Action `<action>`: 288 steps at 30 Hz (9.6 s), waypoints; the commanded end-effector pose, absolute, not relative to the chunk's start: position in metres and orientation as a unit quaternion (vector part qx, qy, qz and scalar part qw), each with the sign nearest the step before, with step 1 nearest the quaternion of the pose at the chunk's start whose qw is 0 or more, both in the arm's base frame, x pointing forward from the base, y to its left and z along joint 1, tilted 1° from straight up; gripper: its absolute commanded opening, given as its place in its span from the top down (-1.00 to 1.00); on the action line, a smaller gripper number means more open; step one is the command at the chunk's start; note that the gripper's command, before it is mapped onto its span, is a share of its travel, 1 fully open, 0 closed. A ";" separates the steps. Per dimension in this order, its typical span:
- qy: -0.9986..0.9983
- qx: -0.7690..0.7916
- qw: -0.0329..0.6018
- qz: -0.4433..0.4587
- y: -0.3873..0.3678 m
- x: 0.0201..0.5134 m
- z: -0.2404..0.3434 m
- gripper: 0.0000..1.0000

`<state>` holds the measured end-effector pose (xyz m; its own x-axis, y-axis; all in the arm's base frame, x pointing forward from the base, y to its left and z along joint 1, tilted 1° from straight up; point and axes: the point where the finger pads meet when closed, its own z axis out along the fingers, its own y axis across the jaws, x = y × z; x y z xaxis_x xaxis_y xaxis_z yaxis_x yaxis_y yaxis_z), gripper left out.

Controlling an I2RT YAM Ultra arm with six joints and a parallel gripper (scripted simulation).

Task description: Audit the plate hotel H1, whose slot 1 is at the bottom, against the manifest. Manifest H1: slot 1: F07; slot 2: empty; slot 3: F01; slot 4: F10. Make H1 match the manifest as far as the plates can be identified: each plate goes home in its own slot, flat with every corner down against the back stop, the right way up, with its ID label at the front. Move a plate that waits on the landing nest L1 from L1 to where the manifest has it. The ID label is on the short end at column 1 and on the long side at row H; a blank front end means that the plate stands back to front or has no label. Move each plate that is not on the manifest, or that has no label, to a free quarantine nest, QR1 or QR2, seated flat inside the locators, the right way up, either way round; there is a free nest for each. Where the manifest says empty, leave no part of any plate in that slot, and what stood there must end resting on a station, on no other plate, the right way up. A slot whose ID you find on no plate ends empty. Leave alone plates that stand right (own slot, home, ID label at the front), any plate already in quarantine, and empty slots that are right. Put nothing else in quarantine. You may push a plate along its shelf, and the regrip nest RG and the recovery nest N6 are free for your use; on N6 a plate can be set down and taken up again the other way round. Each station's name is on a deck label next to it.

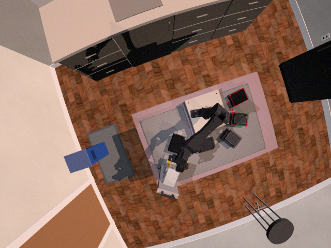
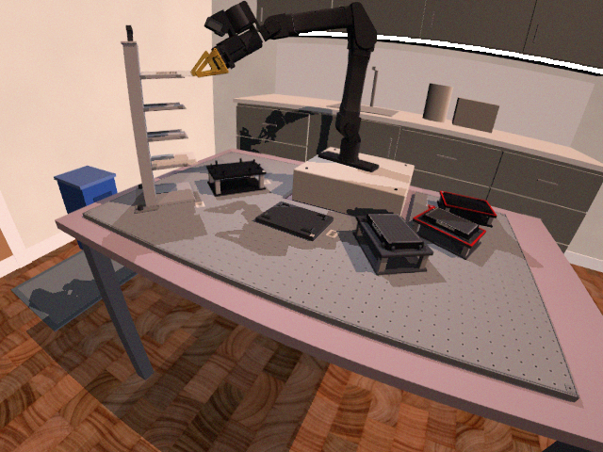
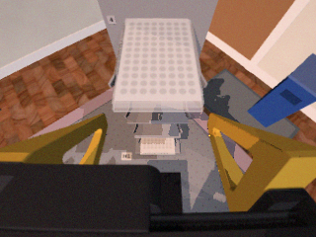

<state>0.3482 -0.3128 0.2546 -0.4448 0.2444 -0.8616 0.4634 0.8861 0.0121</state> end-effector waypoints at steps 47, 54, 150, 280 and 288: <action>0.837 0.210 0.491 -0.118 -0.325 0.369 0.261 -0.72; 0.837 0.210 0.491 -0.118 -0.322 0.365 0.261 -0.72; 0.838 0.209 0.489 -0.118 -0.269 0.263 0.261 -0.72; 0.839 0.209 0.488 -0.118 -0.241 0.211 0.215 -0.72; 0.839 0.209 0.488 -0.118 -0.241 0.211 0.211 -0.72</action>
<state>0.2091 -0.2394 0.2045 -0.4457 0.2596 -0.8567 0.4728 0.8809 0.0209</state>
